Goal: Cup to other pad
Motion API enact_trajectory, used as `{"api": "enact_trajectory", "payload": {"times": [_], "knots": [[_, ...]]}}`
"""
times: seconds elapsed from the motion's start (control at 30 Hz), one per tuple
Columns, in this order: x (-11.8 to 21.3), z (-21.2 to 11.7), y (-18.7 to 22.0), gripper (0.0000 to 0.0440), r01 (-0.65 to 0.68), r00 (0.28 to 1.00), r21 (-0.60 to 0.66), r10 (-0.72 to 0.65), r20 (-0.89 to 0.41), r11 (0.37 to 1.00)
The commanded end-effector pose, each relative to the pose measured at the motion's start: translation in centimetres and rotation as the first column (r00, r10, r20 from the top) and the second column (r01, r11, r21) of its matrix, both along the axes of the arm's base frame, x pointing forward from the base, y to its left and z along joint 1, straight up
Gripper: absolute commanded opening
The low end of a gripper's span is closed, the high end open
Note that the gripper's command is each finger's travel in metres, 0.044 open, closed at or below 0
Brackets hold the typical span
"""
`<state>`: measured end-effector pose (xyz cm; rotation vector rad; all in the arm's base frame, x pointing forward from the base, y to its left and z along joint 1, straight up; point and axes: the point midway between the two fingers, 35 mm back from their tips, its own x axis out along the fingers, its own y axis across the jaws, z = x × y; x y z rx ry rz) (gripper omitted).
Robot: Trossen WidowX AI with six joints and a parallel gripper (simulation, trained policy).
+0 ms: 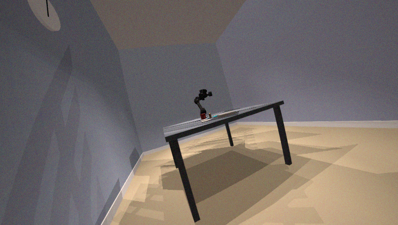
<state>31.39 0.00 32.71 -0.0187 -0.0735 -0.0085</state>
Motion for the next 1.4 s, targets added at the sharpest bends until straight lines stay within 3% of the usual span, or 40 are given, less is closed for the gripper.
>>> {"api": "enact_trajectory", "payload": {"times": [0.0,0.37,0.43,0.9,1.37], "knots": [[0.0,-0.2,0.0,0.0374,0.002,1.000,0.002,-0.002,-0.008,1.000],[-0.1,-2.5,0.4,0.0085,0.007,0.990,0.037,-0.002,-0.141,0.999],[-0.1,-3.0,0.5,0.0052,0.006,0.985,0.043,0.001,-0.171,0.999],[-0.4,-5.2,1.9,0.0064,-0.016,0.923,0.096,0.051,-0.381,0.995],[-1.1,-7.4,2.6,0.0068,-0.002,0.809,0.107,0.064,-0.585,0.994]]}}
